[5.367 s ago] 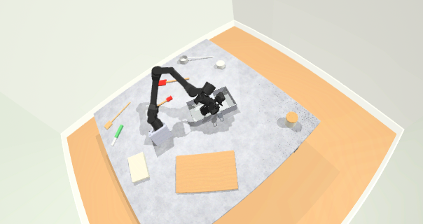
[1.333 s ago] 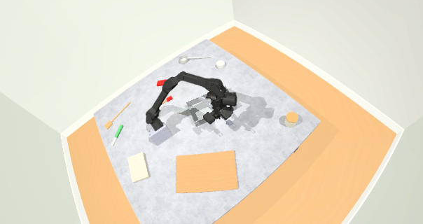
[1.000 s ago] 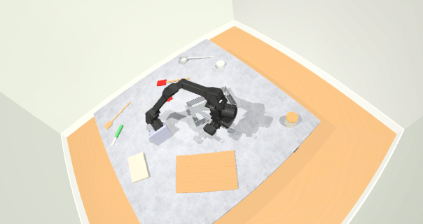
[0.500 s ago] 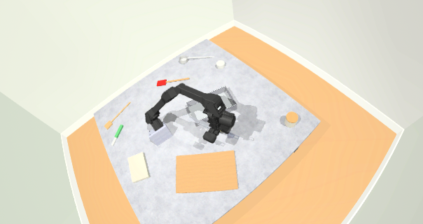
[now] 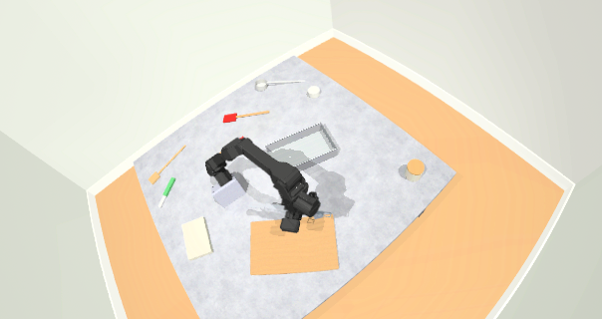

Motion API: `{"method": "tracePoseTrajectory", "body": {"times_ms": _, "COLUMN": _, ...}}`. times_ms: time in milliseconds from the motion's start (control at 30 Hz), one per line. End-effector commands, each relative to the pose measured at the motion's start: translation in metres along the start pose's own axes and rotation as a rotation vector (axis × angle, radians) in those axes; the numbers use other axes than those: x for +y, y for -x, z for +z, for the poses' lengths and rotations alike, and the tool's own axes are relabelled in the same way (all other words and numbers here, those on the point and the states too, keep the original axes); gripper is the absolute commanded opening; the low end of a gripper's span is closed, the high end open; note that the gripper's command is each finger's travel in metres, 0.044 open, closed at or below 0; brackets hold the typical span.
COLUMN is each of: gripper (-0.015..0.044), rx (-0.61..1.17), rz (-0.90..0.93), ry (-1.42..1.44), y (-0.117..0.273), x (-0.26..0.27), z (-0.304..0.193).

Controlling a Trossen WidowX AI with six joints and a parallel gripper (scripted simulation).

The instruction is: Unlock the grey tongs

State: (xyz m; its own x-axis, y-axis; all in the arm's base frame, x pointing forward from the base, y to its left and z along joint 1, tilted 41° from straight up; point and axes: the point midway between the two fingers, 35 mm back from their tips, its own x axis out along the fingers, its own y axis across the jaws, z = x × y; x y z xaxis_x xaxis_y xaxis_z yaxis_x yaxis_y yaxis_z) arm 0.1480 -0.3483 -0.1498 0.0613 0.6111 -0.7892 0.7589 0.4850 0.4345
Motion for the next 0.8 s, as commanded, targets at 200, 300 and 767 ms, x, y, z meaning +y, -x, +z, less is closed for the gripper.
{"method": "tracePoseTrajectory", "body": {"times_ms": 200, "gripper": -0.015, "rx": 0.013, "rz": 0.0, "ry": 0.206, "y": -0.005, "x": -0.068, "z": -0.029}}
{"method": "tracePoseTrajectory", "body": {"times_ms": 300, "gripper": -0.015, "rx": 0.016, "rz": 0.002, "ry": 0.255, "y": -0.007, "x": -0.083, "z": -0.037}}
{"method": "tracePoseTrajectory", "body": {"times_ms": 767, "gripper": -0.015, "rx": -0.055, "rz": 0.017, "ry": 0.244, "y": -0.007, "x": -0.087, "z": -0.035}}
